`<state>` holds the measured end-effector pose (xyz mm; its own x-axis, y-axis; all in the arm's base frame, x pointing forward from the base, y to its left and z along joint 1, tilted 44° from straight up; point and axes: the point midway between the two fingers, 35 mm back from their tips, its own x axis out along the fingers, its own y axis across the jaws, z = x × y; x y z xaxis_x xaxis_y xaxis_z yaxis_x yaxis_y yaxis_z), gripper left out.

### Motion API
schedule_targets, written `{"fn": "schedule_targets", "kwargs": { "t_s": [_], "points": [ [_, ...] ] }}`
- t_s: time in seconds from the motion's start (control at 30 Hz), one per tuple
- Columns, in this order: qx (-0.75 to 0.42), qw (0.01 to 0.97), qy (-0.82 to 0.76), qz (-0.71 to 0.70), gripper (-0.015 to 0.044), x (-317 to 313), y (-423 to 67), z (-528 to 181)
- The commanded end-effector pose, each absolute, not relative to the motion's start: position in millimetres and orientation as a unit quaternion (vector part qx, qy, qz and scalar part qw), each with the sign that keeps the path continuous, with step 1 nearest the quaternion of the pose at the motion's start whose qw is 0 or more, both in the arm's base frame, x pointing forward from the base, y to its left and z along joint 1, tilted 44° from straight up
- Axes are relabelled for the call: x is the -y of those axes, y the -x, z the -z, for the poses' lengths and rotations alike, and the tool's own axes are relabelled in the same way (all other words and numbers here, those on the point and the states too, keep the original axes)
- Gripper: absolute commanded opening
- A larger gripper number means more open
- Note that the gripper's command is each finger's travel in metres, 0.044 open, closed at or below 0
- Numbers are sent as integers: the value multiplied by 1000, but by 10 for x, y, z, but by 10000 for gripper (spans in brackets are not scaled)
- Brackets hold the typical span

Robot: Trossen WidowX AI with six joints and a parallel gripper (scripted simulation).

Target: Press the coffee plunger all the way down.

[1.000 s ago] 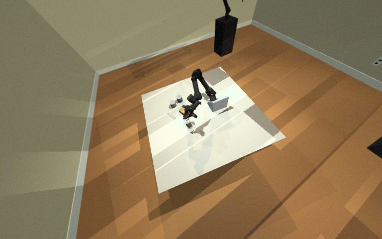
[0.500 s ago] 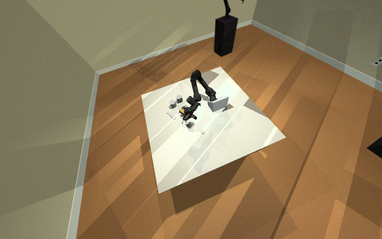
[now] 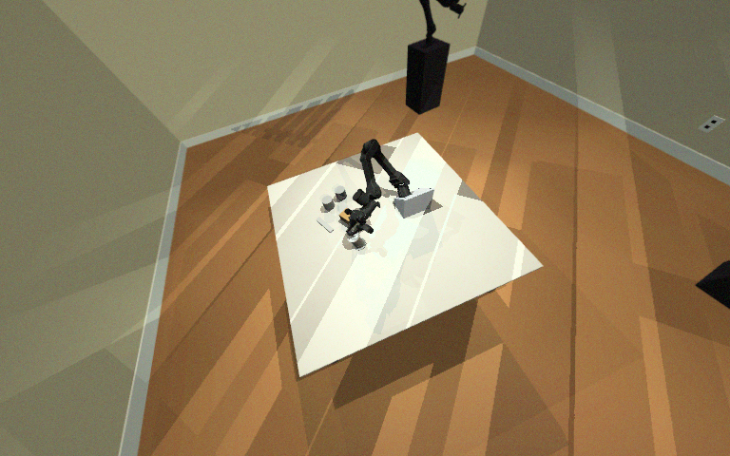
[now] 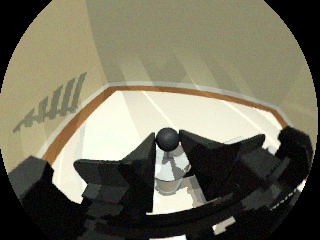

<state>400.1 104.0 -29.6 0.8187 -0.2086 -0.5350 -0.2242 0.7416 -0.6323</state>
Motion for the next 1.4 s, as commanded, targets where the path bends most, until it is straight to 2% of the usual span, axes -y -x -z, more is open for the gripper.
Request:
{"fn": "schedule_targets", "kwargs": {
  "t_s": [0.0,1.37],
  "points": [
    [-322,871,370,5,112,-918,-3964,421],
    [-322,871,370,5,112,-938,-4008,433]
  ]
}}
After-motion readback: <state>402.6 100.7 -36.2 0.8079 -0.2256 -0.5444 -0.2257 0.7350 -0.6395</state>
